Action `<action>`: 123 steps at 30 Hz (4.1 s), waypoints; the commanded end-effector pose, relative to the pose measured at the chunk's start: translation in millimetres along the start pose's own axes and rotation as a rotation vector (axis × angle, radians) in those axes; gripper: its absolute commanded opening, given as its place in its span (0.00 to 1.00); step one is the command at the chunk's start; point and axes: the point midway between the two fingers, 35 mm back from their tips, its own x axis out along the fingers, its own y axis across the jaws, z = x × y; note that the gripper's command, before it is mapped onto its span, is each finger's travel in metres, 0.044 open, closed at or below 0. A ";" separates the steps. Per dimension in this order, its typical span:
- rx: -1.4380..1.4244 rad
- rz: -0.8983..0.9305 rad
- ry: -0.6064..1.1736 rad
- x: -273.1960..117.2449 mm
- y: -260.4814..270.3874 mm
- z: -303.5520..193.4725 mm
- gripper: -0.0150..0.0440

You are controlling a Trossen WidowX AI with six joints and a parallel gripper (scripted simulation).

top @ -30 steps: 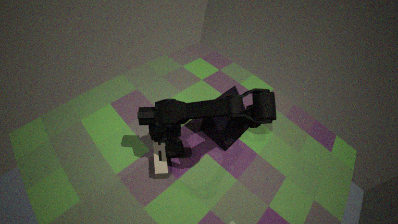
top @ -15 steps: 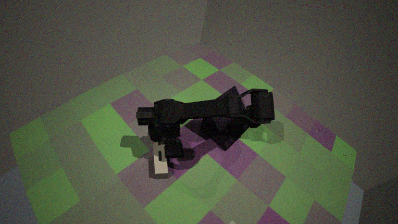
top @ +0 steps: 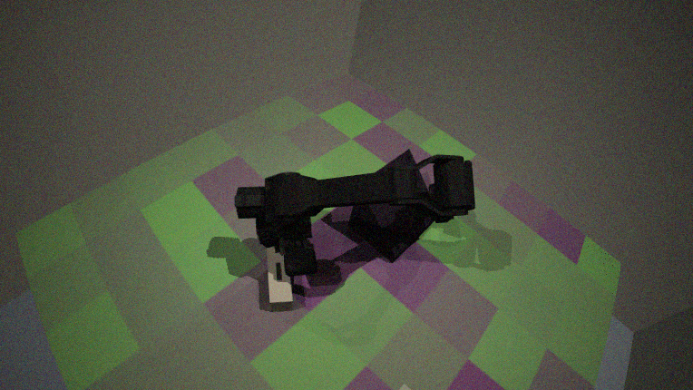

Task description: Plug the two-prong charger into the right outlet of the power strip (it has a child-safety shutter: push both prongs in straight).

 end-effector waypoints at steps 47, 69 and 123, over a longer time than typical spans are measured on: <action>-0.011 -0.003 -0.022 -2.4 -0.7 6.6 0.25; -0.011 -0.003 -0.022 -4.7 -0.4 8.3 0.25; 0.000 0.000 0.004 -0.4 0.2 2.6 0.70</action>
